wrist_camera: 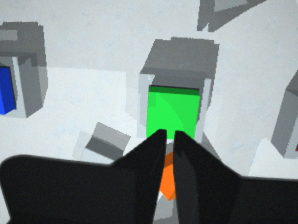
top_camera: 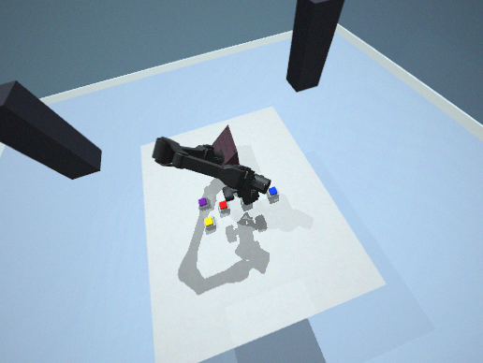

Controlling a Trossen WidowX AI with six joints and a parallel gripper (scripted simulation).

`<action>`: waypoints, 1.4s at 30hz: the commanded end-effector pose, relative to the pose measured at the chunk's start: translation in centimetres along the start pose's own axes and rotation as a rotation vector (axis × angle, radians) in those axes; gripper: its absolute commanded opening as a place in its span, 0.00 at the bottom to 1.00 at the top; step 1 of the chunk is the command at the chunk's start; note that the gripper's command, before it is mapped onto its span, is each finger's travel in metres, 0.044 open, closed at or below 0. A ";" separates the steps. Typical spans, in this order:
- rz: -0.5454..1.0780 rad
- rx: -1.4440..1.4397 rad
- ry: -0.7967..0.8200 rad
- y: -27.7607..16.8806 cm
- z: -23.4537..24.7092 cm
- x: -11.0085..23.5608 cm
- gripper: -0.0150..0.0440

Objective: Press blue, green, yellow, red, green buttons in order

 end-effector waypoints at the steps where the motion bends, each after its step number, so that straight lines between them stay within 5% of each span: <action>1: 0.001 0.005 -0.005 -0.1 -0.1 -0.8 0.29; 42: 0.001 0.004 -0.007 -0.1 -0.1 -3.7 0.29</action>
Point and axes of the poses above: the point midway between the two fingers, 35 mm back from their tips, its own x axis back along the fingers, its own z axis across the jaws, y = z × x, the point moved 10 cm from there along x, back along the fingers, and after that the axes turned 1 degree about x, right-handed, at the moved point
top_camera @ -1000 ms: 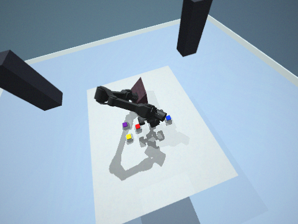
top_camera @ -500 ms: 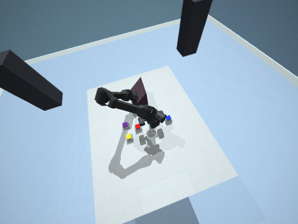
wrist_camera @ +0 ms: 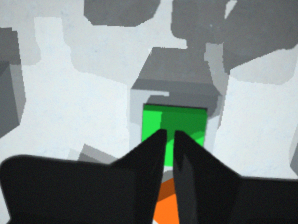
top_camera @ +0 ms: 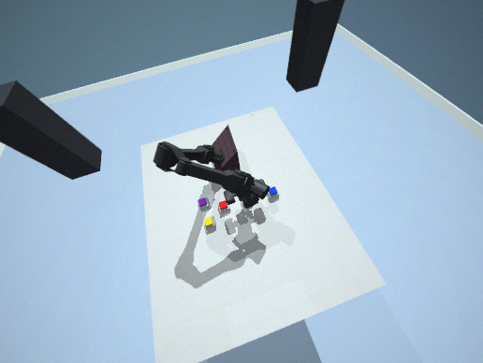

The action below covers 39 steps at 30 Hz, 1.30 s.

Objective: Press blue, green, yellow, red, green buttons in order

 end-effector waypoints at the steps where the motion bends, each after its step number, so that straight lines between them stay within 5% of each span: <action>1: 0.004 0.006 -0.005 -0.1 -0.1 -0.1 0.29; 11: 0.003 0.004 -0.003 0.0 0.0 3.6 0.29; 17: 0.004 0.006 -0.001 0.0 0.0 8.8 0.29; 23: 0.005 0.008 0.001 0.1 -0.3 9.3 0.29; 35: 0.002 0.007 -0.008 4.6 -19.1 9.4 0.29; 39: 0.004 0.006 -0.013 4.5 -20.0 9.4 0.29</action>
Point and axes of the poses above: the point midway between the two fingers, 35 mm back from their tips, its own x axis back along the fingers, its own z axis across the jaws, y = z × x, the point moved 10 cm from there along x, back along the fingers, and after that the axes turned 1 degree about x, right-handed, at the moved point
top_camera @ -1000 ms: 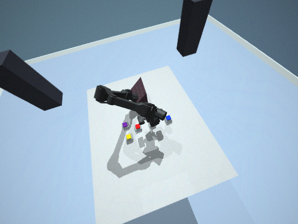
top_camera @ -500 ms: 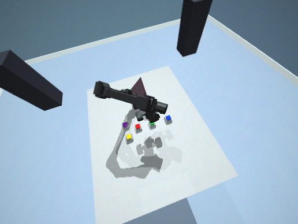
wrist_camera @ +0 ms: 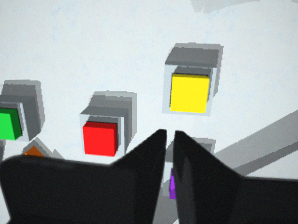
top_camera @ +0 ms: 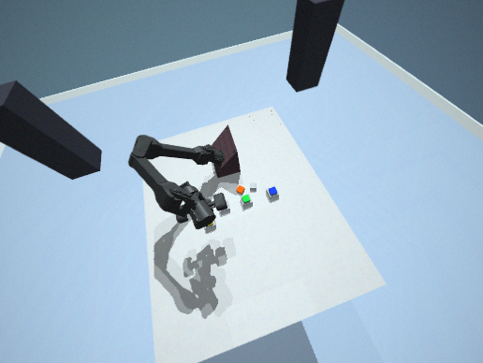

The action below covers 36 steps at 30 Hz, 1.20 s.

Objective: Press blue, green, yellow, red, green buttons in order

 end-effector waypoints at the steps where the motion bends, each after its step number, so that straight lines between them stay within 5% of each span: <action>1: 0.005 0.020 -0.013 -0.2 -1.7 -0.1 0.29; 5: 0.005 0.020 -0.013 -0.1 -1.7 -0.3 0.29; 10: 0.005 0.019 -0.015 -0.2 -1.8 -5.9 0.29; 36: 0.004 0.019 -0.018 -0.2 -1.8 -9.4 0.29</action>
Point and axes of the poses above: the point midway between the two fingers, 35 mm back from their tips, its own x axis back along the fingers, its own z axis across the jaws, y = z × x, the point moved 10 cm from there along x, back along the fingers, and after that the axes turned 1 degree about x, right-handed, at the moved point
